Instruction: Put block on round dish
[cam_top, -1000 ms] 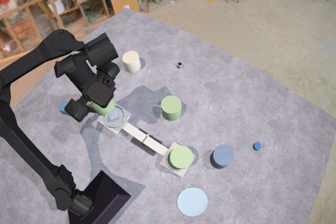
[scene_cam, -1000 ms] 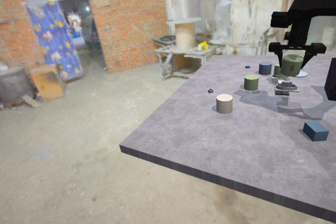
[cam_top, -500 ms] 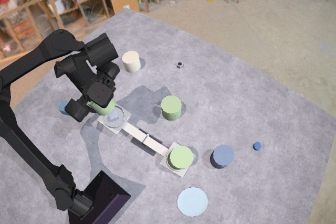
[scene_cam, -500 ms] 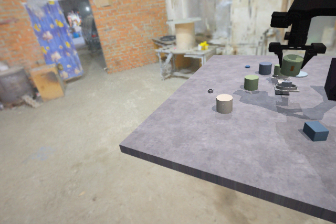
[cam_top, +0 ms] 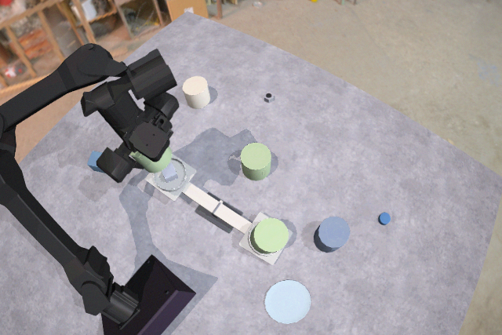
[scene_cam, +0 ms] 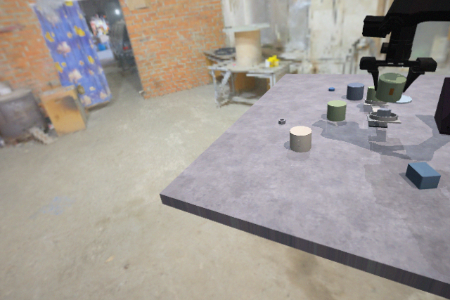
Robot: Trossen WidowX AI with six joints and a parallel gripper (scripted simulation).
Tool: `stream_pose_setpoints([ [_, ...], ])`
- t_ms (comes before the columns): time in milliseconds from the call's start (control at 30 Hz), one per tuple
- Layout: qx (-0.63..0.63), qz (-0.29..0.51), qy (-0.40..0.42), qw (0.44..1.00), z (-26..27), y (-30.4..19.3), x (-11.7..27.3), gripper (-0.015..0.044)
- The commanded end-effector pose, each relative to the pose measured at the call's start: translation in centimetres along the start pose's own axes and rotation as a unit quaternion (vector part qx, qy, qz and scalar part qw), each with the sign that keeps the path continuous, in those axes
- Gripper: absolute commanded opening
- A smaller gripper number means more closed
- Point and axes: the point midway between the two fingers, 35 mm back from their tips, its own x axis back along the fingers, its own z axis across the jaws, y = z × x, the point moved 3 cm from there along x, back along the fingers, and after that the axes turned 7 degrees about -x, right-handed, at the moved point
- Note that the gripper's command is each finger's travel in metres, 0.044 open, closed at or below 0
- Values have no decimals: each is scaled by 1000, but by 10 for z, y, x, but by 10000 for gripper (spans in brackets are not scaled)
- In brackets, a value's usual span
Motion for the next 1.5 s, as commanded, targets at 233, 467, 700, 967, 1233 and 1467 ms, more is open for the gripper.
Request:
stream_pose_setpoints([
  [233,-1,0,2,1000,0,1,1,0],
  [467,-1,0,2,1000,0,1,1,0],
  [700,-1,-5,-3,1000,-7,-15,-14,0],
  [967,2,-7,-12,1000,-28,-49,-46,0],
  [1233,5,0,-21,1000,-58,-77,-74,0],
  [1467,6,7,-27,1000,-72,-88,-85,0],
])
